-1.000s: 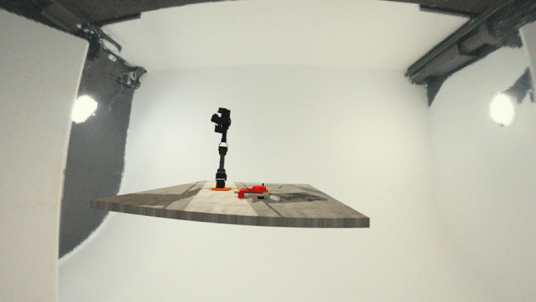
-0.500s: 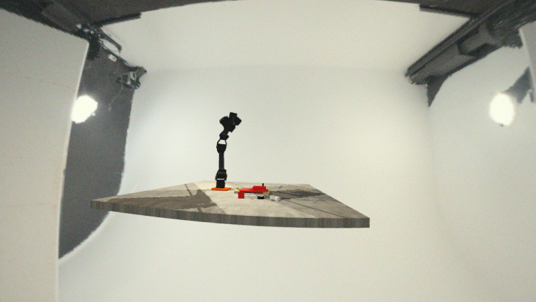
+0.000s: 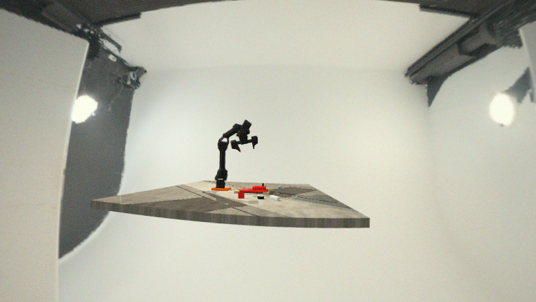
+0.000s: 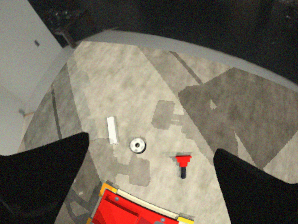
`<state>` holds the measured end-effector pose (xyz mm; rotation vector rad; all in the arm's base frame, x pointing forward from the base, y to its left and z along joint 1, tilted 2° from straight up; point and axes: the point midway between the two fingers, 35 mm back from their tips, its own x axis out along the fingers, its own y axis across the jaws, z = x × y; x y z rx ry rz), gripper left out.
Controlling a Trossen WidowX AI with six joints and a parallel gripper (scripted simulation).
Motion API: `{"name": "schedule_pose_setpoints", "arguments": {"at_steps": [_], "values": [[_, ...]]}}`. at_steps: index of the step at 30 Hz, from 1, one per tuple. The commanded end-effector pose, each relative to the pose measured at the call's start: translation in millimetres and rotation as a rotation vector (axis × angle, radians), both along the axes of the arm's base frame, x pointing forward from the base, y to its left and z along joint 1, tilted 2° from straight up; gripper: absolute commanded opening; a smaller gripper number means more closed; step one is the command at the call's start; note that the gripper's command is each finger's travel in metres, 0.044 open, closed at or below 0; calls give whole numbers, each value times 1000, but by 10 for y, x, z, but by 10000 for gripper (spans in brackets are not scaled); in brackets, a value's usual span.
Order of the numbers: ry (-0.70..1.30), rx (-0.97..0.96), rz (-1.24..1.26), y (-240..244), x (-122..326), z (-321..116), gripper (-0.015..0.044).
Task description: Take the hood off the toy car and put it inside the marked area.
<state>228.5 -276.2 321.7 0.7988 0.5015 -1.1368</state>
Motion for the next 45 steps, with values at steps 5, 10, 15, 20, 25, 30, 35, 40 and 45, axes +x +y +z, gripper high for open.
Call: {"name": "schedule_pose_setpoints", "arguments": {"at_steps": [5,10,15,20,25,30,35,40,45], "values": [[263,85,393,324,494,-623,440],[429,136,670,617,727,-1011,440],[574,187,957,958,895,-1384,440],[699,238,1247,1320,988,-1723,440],[734,252,1333,1423,999,-1811,440],[734,252,1333,1423,1000,-1812,440],[734,252,1333,1423,1002,-1832,440],[733,252,1333,1423,1006,-1862,440],[733,252,1333,1422,1010,-1893,440]]}}
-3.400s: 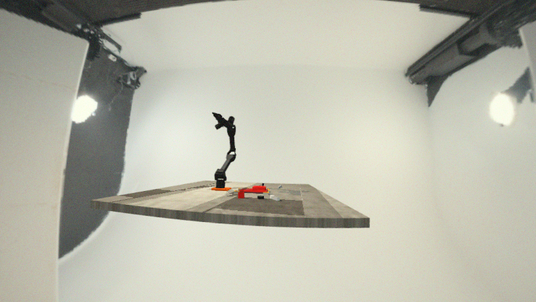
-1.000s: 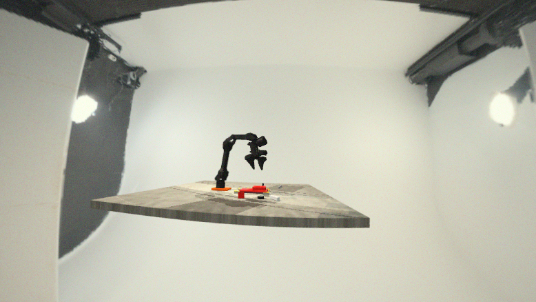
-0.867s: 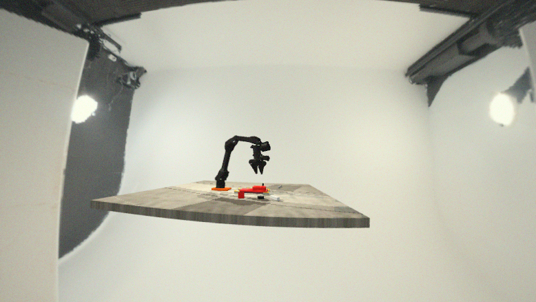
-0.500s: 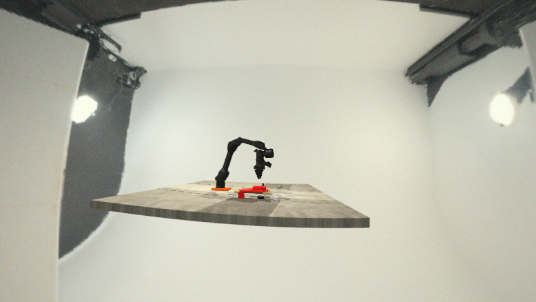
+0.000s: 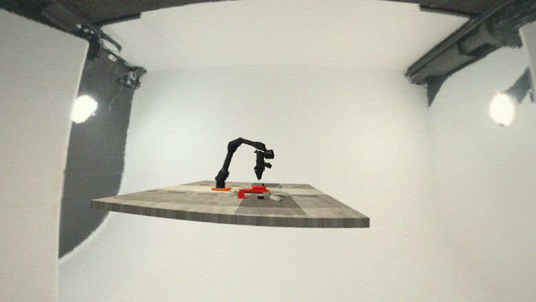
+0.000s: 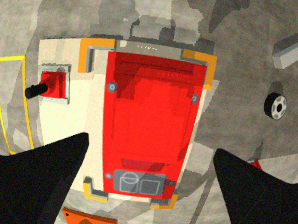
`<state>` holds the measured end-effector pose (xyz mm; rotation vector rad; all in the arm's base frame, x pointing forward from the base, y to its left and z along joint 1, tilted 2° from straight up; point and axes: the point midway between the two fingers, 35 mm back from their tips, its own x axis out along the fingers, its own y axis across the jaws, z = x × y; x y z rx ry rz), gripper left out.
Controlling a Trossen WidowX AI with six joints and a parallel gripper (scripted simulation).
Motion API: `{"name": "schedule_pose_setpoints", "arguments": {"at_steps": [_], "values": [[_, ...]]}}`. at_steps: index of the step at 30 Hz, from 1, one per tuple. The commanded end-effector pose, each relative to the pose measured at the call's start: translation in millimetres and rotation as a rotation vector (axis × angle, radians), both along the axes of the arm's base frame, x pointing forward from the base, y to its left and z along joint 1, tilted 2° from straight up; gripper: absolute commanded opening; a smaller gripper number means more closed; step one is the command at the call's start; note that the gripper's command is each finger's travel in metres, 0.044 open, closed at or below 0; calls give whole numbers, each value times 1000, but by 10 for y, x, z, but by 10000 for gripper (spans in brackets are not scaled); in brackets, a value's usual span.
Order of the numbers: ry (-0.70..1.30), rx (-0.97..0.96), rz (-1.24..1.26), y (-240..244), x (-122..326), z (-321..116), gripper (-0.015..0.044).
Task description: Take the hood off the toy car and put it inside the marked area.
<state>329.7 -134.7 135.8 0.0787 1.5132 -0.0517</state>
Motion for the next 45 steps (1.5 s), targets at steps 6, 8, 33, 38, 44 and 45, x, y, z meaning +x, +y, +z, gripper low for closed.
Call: {"name": "schedule_pose_setpoints", "arguments": {"at_steps": [6,8,33,38,44,45], "values": [[3,4,4,7,2,-70,440],[3,4,4,7,4,-82,440],[3,4,4,10,19,-236,440],[3,4,4,11,21,-266,440],[3,4,4,13,22,-303,440],[3,4,4,13,22,-309,440]]}}
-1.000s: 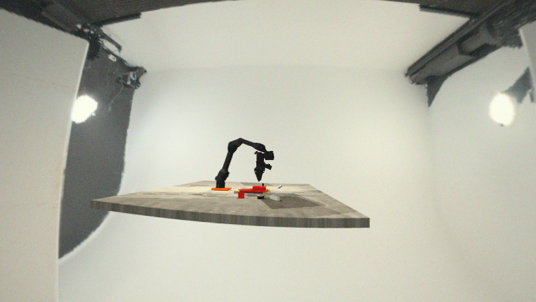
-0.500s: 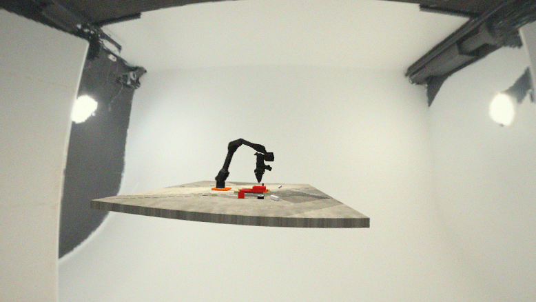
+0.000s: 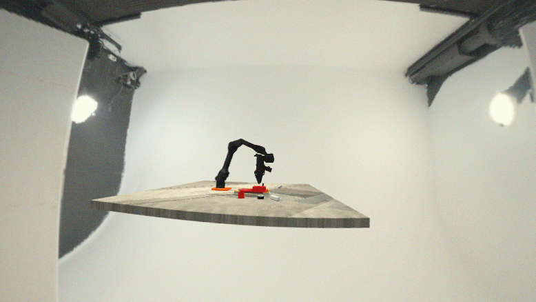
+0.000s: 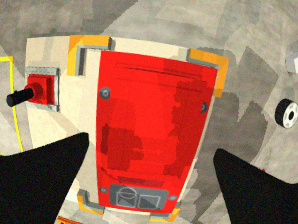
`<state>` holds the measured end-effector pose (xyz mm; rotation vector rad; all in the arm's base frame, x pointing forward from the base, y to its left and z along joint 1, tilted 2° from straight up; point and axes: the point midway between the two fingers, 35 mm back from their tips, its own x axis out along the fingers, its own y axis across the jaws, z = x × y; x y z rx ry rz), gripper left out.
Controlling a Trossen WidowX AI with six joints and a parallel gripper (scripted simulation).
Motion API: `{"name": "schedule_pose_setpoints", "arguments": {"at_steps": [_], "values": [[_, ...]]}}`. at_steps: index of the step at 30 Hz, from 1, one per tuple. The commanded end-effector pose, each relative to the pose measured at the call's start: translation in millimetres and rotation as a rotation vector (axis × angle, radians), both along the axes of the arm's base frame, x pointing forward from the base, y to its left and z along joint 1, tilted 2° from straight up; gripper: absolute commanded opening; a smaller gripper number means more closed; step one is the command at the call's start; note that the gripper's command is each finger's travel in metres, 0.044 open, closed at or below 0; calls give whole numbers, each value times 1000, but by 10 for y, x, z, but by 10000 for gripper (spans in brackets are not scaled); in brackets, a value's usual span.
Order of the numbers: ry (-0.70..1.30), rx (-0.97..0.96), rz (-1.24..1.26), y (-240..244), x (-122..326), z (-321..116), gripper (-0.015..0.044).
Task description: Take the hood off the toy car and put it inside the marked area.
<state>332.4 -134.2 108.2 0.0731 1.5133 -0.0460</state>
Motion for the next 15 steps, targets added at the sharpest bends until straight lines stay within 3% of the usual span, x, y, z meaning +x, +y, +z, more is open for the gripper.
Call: {"name": "schedule_pose_setpoints", "arguments": {"at_steps": [1,15], "values": [[3,4,-3,8,-5,-39,440],[3,5,-3,11,-3,-125,440]]}}
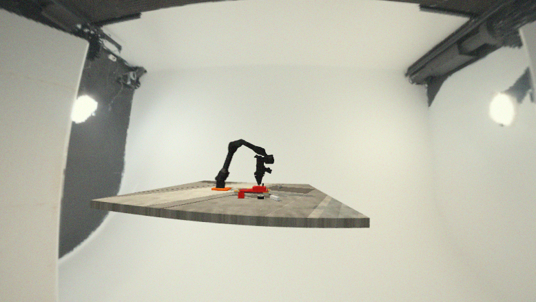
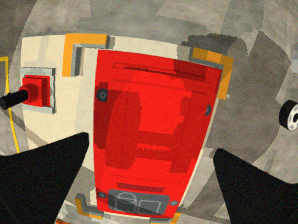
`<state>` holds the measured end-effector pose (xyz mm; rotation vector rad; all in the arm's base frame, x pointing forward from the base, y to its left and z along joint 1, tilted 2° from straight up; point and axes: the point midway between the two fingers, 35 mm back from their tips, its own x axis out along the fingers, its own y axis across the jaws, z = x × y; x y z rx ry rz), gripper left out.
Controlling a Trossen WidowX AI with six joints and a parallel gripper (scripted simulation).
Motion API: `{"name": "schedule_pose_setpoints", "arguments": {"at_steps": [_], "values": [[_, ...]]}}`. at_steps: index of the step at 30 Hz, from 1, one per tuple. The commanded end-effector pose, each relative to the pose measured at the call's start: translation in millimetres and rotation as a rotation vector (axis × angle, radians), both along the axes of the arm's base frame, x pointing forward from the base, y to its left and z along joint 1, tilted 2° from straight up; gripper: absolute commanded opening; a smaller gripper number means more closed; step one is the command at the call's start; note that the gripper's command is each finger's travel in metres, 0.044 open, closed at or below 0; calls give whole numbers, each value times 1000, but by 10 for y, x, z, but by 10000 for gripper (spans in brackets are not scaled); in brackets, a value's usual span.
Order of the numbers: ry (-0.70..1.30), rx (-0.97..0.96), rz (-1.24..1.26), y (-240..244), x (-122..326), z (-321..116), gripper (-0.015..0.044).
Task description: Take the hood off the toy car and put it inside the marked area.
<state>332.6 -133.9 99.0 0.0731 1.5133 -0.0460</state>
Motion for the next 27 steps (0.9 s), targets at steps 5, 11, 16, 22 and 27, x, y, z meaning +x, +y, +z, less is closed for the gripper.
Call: {"name": "schedule_pose_setpoints", "arguments": {"at_steps": [5,11,16,22,27], "values": [[3,4,-3,10,-5,-64,440],[3,4,-3,12,-5,-100,440],[3,5,-3,12,-5,-120,440],[3,5,-3,13,-3,-144,440],[3,5,-3,13,-2,-169,440]]}}
